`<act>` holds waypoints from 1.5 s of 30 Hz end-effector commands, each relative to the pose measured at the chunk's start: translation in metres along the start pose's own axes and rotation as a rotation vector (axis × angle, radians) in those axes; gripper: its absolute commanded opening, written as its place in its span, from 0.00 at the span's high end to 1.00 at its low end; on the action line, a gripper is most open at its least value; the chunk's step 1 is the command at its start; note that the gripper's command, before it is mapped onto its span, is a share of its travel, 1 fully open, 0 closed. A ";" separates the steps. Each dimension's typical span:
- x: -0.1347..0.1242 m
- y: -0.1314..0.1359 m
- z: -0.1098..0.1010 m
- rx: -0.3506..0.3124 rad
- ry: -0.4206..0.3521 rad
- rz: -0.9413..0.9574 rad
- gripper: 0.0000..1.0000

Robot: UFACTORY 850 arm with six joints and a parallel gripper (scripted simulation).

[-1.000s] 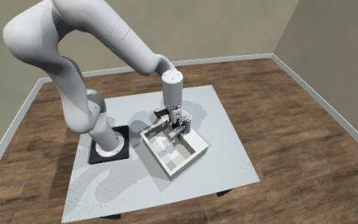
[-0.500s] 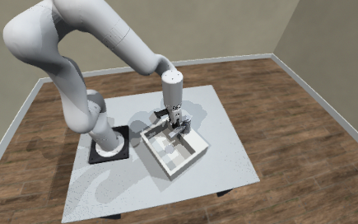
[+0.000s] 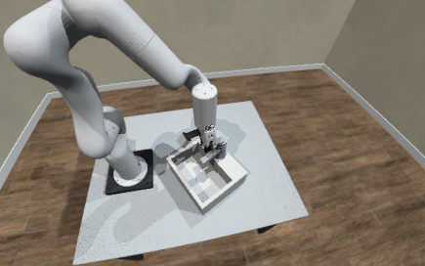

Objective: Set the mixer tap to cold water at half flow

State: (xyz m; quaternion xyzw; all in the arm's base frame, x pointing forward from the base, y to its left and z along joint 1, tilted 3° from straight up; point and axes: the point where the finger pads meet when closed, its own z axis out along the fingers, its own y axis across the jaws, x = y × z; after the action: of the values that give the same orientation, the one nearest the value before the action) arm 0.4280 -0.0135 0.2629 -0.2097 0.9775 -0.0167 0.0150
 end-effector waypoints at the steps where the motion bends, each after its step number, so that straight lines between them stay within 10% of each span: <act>1: -0.001 0.000 -0.001 0.001 -0.002 0.000 1.00; 23: -0.001 -0.006 -0.001 0.001 -0.002 -0.061 1.00; 45: -0.013 -0.044 -0.001 0.001 -0.001 -0.527 1.00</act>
State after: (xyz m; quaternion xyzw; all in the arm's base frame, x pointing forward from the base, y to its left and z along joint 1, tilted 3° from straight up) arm 0.4478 -0.0414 0.2644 -0.3972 0.9173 -0.0257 0.0091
